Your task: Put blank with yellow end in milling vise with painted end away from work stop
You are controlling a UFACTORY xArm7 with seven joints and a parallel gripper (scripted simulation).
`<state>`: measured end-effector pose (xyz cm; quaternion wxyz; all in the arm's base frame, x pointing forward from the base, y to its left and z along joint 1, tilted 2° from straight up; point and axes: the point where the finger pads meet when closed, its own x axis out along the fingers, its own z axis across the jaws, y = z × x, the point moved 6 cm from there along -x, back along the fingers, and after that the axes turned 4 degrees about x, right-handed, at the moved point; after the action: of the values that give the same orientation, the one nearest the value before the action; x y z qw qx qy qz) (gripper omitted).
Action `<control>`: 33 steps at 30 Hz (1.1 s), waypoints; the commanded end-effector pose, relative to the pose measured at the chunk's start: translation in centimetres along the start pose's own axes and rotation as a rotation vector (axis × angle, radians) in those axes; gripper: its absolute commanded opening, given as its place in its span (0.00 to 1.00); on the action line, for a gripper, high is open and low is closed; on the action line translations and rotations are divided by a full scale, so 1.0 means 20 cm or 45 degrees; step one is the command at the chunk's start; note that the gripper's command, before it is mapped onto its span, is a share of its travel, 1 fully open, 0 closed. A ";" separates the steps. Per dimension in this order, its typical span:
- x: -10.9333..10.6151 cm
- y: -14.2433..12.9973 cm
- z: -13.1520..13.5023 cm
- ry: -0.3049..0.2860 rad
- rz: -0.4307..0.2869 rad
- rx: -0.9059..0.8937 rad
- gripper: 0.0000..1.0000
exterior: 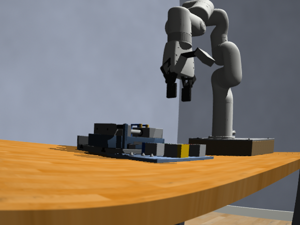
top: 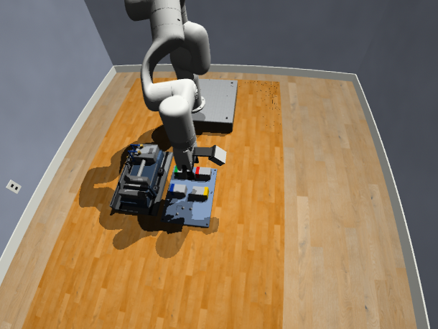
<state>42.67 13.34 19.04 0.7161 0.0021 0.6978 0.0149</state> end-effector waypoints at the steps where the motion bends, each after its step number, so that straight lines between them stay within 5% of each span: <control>1: 0.07 0.02 0.04 -0.006 -0.009 0.004 0.67; 6: 0.07 0.02 0.04 -0.006 -0.009 0.004 0.67; 16: 0.35 0.09 0.09 -0.006 -0.009 0.003 0.67; 33: 0.30 0.07 0.08 -0.006 -0.008 0.003 0.67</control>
<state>44.43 15.04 12.75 0.7164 0.0007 0.6976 0.0115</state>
